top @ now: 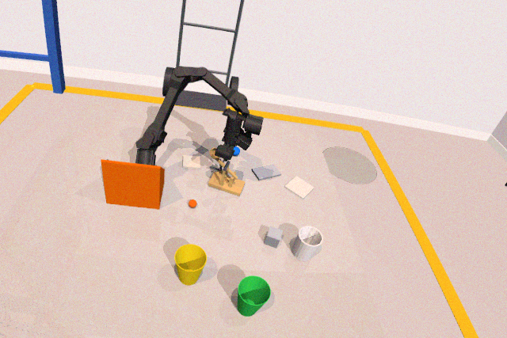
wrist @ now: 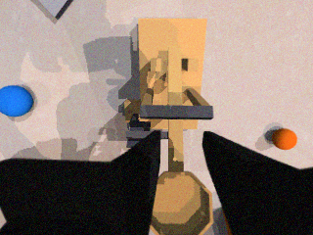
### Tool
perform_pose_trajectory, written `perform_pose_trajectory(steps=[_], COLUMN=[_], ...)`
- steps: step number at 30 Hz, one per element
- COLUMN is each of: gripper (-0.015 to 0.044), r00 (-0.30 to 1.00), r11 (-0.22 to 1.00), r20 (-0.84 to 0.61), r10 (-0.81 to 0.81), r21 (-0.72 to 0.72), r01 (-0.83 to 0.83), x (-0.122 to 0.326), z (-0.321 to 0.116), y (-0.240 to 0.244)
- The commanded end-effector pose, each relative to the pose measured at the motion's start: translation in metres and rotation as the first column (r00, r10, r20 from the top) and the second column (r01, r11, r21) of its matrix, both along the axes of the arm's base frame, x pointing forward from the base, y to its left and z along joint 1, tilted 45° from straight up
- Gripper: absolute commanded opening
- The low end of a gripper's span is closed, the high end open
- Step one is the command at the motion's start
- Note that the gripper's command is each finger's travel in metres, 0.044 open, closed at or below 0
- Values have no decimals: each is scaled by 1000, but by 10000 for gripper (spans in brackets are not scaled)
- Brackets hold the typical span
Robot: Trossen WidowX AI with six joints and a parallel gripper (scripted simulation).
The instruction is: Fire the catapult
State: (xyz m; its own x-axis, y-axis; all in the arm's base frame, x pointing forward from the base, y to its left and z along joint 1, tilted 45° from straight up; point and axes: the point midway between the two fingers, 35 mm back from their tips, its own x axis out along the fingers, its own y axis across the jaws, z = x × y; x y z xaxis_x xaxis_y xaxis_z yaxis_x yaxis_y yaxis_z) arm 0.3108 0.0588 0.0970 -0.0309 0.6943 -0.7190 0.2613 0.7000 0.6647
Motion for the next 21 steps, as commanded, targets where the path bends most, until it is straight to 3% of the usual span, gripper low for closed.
perform_pose_trajectory(steps=[1, 3, 21], gripper=[46, 0, 0], r00=[1000, 1000, 1000], r11=[1000, 1000, 1000], r20=[0, 0, 0], r10=[3, 3, 2], r21=[5, 5, 3], r01=[-3, -3, -2], x=[0, 0, -7], z=[0, 0, -8], y=[1, 1, 12])
